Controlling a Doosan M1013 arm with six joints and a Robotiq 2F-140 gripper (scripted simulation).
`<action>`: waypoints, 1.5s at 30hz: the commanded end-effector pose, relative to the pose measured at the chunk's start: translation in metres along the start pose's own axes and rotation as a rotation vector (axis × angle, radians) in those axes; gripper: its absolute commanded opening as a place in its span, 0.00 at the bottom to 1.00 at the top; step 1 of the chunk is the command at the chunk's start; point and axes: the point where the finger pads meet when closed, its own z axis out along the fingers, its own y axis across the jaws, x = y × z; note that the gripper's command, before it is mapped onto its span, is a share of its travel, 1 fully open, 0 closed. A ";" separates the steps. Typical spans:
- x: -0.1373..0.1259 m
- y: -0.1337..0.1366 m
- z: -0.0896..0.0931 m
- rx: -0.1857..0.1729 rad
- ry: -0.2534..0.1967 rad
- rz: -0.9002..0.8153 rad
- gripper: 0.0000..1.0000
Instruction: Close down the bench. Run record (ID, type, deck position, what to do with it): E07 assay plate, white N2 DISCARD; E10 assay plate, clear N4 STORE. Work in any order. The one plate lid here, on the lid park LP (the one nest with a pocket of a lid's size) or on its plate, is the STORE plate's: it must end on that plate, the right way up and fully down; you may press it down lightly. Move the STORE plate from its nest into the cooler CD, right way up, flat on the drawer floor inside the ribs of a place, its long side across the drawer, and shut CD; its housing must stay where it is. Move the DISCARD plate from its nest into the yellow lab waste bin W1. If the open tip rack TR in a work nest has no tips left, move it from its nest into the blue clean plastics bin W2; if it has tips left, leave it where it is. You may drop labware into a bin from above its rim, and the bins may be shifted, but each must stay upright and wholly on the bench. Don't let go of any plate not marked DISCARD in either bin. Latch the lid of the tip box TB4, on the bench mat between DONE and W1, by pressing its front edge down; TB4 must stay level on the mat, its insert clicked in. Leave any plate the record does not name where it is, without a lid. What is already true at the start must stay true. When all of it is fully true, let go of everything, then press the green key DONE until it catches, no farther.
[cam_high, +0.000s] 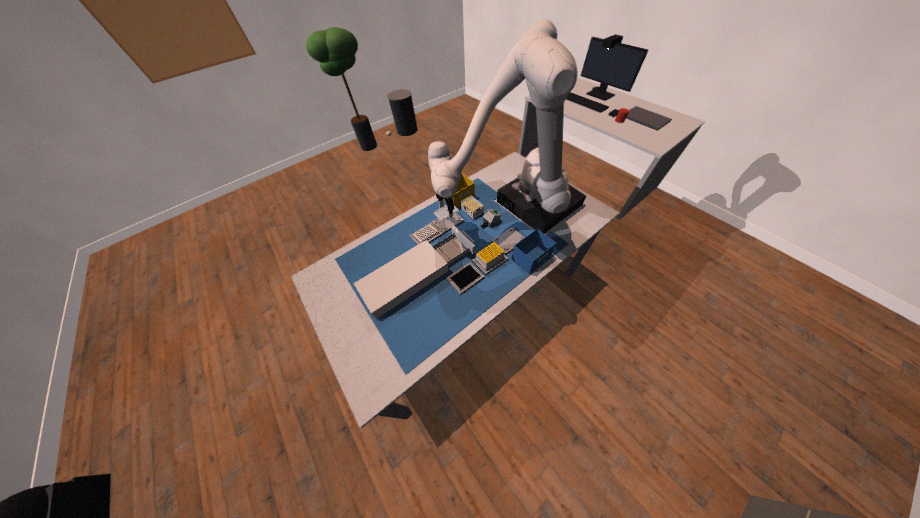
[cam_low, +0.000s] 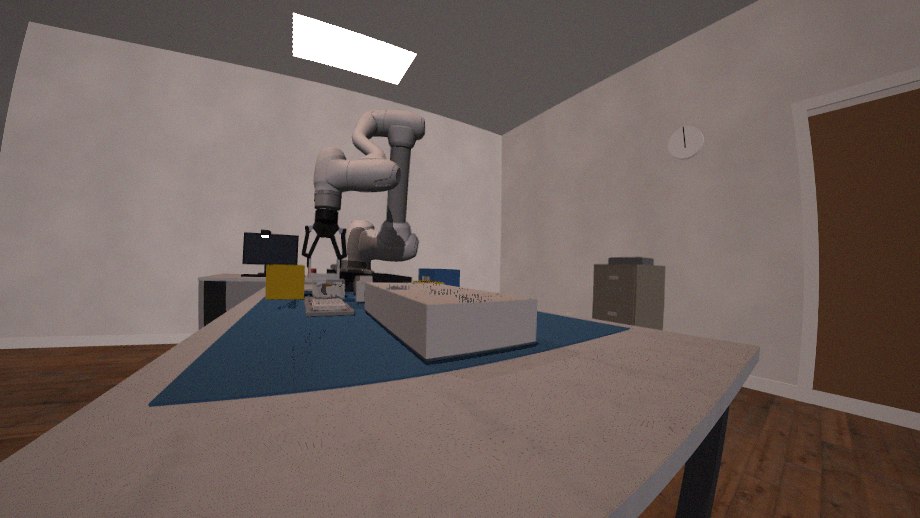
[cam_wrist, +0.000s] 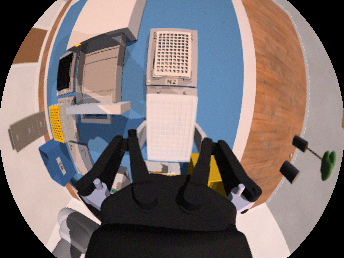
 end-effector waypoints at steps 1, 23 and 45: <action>0.000 0.000 -0.004 0.000 0.000 0.000 0.00; 0.000 0.000 -0.029 0.000 0.000 0.000 0.00; 0.000 0.000 -0.056 0.000 0.000 0.000 0.00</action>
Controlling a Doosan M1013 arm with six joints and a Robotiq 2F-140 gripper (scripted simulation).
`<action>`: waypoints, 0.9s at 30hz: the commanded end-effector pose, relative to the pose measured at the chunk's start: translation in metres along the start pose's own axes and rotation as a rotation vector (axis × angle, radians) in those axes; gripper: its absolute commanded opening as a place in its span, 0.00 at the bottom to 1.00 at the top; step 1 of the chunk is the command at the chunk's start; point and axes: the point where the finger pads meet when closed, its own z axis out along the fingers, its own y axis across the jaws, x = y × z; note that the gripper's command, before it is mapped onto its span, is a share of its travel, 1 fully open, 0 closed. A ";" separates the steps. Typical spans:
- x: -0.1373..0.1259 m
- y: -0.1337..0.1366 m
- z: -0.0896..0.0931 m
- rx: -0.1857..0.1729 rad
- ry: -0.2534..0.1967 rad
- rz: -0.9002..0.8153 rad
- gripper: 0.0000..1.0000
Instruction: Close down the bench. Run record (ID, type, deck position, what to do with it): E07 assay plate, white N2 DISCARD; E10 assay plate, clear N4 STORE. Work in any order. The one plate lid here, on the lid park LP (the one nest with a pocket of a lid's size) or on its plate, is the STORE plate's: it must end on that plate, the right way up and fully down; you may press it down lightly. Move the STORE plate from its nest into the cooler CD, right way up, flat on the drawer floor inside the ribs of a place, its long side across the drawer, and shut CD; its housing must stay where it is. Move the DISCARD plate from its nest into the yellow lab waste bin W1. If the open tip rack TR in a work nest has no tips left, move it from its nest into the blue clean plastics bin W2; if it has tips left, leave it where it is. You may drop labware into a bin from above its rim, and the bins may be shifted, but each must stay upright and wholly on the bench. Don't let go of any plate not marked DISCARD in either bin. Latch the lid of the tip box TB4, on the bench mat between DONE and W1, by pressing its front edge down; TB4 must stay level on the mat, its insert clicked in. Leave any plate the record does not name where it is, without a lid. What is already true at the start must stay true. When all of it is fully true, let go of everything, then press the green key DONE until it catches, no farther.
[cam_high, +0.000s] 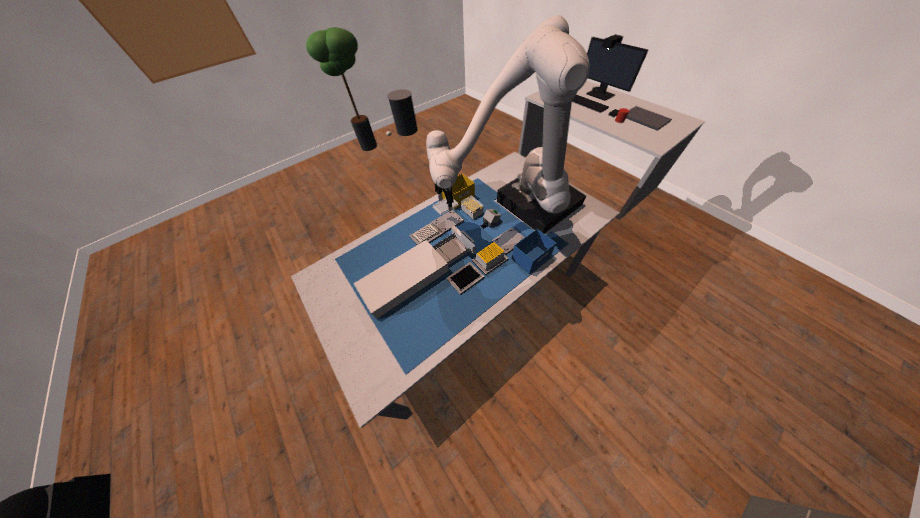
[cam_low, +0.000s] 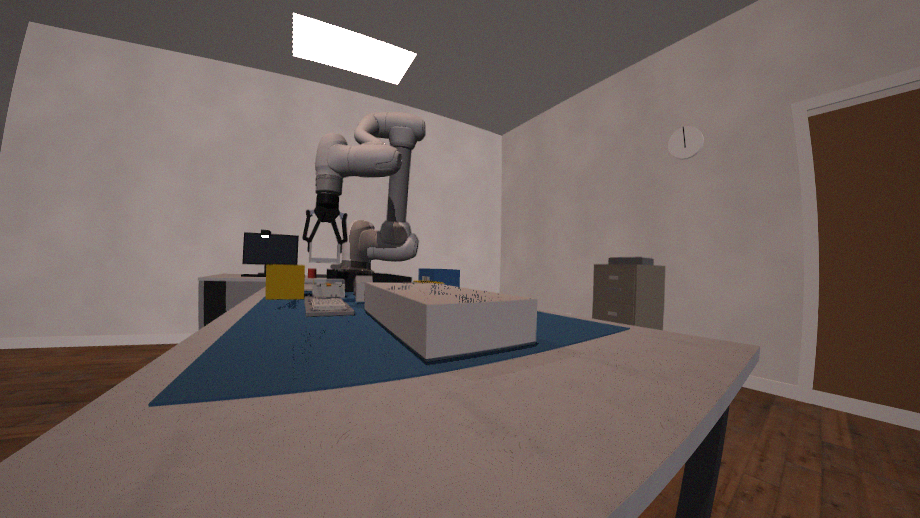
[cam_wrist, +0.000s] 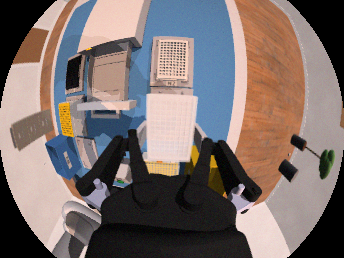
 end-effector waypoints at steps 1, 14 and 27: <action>0.000 0.000 -0.005 0.000 0.000 0.000 0.00; 0.001 -0.002 -0.007 0.000 0.000 -0.033 0.00; 0.017 -0.027 -0.007 0.000 0.000 -0.400 0.00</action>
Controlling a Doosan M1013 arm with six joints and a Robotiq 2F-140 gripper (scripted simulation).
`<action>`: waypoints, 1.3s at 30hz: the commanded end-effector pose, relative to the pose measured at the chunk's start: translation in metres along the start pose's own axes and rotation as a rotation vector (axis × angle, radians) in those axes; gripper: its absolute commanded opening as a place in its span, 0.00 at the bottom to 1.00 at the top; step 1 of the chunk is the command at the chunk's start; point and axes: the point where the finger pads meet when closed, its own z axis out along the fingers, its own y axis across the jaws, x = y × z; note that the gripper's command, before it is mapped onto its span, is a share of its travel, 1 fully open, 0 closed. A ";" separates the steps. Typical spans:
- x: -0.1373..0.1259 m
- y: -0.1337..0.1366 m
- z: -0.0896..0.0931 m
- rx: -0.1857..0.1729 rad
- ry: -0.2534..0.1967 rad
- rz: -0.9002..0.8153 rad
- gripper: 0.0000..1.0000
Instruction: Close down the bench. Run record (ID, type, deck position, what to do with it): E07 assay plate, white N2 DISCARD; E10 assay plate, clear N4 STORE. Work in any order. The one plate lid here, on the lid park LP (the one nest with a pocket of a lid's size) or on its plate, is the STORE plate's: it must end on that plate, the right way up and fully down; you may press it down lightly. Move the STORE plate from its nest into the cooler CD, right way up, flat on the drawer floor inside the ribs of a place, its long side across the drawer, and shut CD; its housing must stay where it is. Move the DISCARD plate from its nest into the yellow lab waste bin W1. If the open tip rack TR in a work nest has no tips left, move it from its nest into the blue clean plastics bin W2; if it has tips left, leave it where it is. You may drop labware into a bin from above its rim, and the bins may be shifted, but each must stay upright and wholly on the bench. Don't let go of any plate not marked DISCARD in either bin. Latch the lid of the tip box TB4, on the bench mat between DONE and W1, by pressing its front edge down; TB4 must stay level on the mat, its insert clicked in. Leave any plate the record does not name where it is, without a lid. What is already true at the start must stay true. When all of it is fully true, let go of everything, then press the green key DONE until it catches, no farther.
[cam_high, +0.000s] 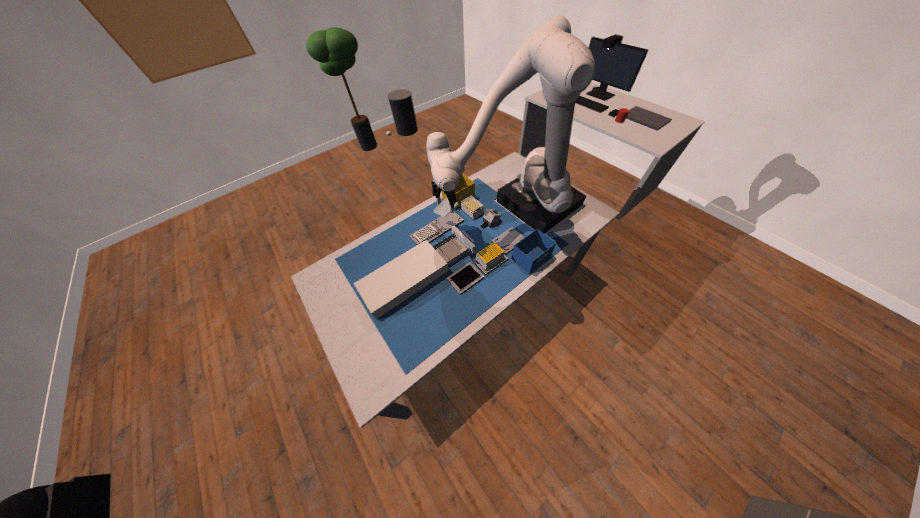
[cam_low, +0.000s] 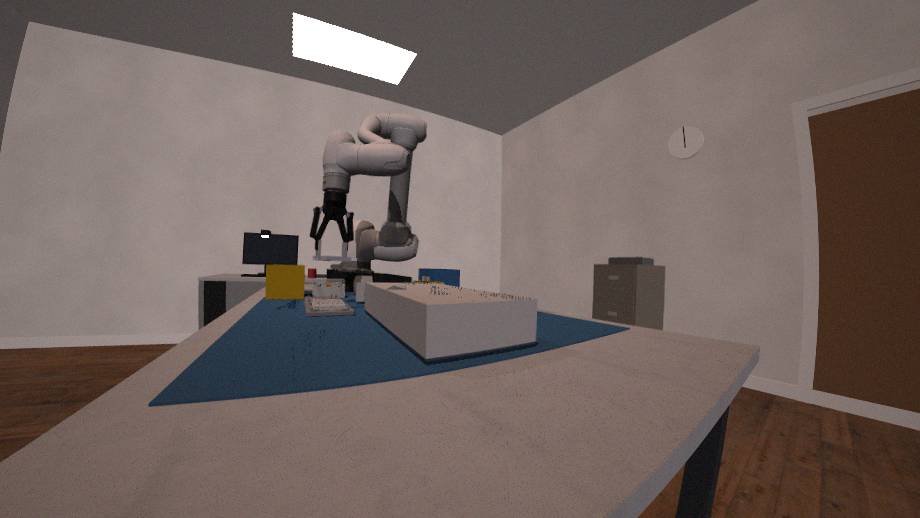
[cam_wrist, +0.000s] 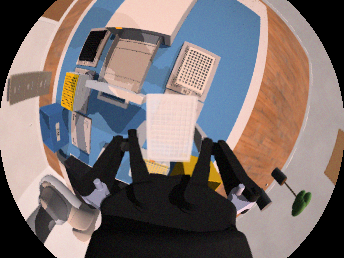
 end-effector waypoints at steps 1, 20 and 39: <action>0.007 -0.006 0.000 0.005 0.005 -0.118 0.00; 0.041 -0.036 0.000 0.004 0.006 -0.685 0.00; 0.076 -0.065 -0.001 0.002 0.007 -1.248 0.00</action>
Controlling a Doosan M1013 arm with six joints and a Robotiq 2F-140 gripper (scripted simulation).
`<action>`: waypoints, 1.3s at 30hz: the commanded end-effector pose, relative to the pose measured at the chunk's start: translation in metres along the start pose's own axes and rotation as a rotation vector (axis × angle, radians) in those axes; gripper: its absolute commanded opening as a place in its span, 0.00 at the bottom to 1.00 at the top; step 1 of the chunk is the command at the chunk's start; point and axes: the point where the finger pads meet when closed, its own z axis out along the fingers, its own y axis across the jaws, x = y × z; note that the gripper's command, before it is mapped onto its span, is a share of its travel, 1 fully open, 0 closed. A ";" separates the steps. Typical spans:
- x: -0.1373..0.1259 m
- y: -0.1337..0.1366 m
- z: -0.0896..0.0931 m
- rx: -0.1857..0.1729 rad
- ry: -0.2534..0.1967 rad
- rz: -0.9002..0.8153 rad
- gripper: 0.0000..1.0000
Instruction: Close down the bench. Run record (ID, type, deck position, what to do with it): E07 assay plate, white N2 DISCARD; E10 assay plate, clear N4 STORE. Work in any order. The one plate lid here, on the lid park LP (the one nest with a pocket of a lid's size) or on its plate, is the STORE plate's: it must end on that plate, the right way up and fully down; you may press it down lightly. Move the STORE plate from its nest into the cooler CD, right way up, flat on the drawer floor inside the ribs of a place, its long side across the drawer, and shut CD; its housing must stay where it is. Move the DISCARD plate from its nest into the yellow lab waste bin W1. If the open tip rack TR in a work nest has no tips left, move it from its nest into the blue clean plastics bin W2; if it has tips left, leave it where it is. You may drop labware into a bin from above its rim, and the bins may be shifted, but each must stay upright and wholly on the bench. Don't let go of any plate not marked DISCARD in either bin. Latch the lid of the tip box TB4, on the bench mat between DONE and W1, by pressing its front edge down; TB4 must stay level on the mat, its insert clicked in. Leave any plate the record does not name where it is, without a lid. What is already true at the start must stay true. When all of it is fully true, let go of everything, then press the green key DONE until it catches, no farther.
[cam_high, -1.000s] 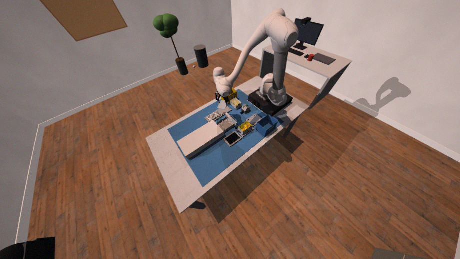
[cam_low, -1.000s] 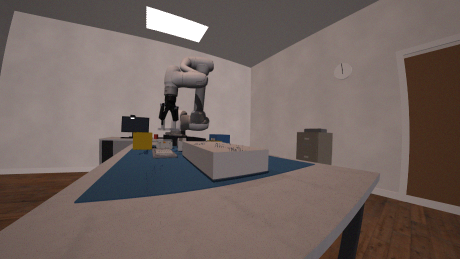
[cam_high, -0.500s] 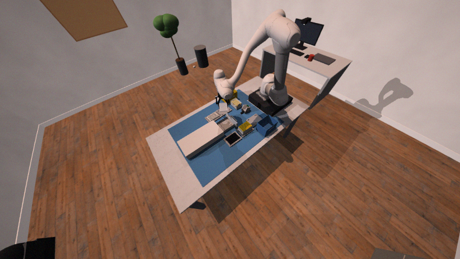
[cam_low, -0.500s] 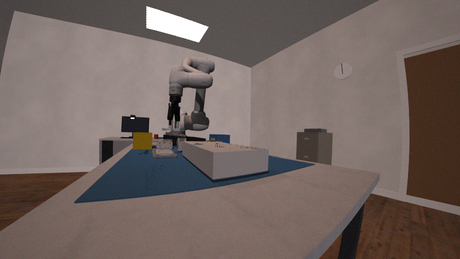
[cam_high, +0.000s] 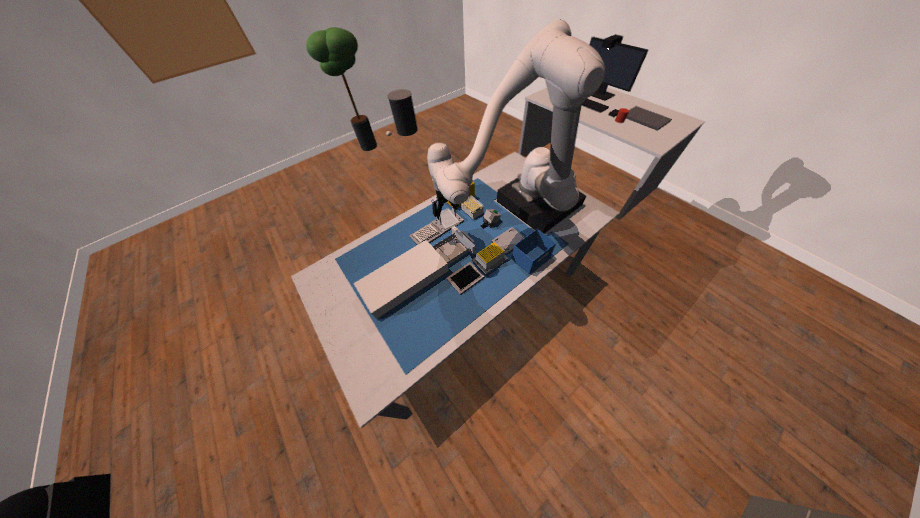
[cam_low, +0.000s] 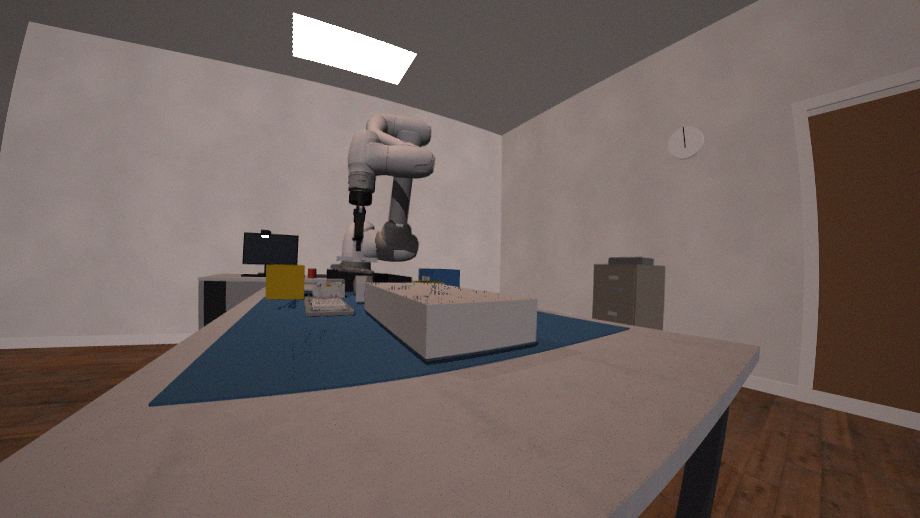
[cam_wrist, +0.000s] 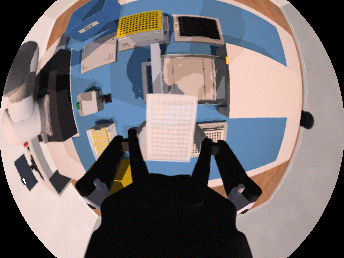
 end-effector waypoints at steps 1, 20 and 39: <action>0.011 0.005 0.000 -0.001 0.007 -0.115 0.00; 0.052 0.023 0.000 -0.001 0.007 -0.115 0.00; 0.094 0.042 -0.001 -0.001 0.007 -0.115 0.00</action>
